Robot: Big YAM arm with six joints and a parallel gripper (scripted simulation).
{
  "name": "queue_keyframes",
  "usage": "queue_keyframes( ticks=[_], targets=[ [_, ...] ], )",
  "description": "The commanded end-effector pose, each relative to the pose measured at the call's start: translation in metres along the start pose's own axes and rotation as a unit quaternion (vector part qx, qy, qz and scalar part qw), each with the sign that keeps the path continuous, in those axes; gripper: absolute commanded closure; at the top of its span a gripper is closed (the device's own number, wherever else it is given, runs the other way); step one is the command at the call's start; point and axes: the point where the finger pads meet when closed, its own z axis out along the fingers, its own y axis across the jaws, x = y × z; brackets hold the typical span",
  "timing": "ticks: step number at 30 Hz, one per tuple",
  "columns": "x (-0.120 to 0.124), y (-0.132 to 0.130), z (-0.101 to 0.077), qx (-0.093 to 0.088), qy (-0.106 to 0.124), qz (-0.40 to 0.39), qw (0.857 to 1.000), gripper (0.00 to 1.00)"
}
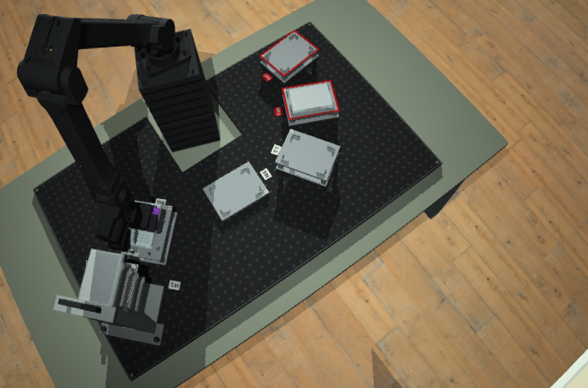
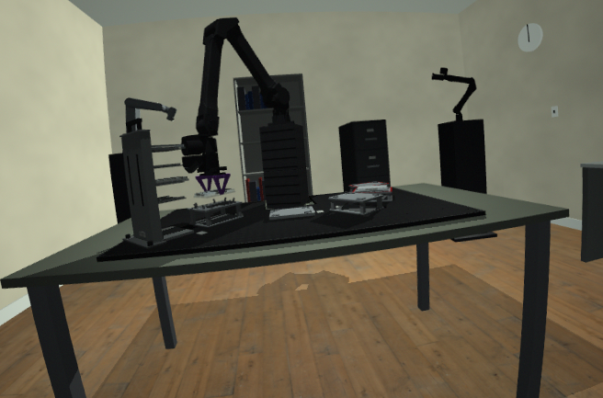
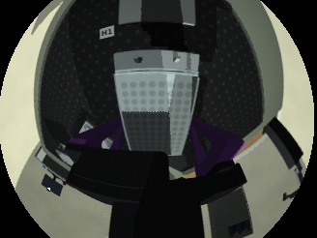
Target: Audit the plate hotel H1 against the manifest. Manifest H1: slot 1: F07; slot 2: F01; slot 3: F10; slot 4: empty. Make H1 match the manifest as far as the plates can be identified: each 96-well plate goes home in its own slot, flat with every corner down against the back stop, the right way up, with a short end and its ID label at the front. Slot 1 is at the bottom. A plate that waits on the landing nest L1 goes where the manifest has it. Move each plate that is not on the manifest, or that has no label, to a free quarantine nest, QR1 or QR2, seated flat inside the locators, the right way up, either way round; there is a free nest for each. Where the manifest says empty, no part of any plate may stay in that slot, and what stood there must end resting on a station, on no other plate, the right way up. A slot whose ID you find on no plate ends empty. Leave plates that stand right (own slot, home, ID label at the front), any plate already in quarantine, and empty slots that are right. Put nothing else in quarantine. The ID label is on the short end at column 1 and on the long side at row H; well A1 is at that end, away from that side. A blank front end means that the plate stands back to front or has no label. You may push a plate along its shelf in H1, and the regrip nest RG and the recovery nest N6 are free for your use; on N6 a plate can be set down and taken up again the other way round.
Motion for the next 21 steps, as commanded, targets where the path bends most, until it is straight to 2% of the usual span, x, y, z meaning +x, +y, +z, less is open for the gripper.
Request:
queue_keyframes(
  ticks=[1,21],
  targets=[
    [-0.015,0.001,-0.018,0.002,-0.017,0.005,1.0,0.14],
    [-0.01,0.0,-0.035,0.001,-0.015,0.005,1.0,0.14]
  ],
)
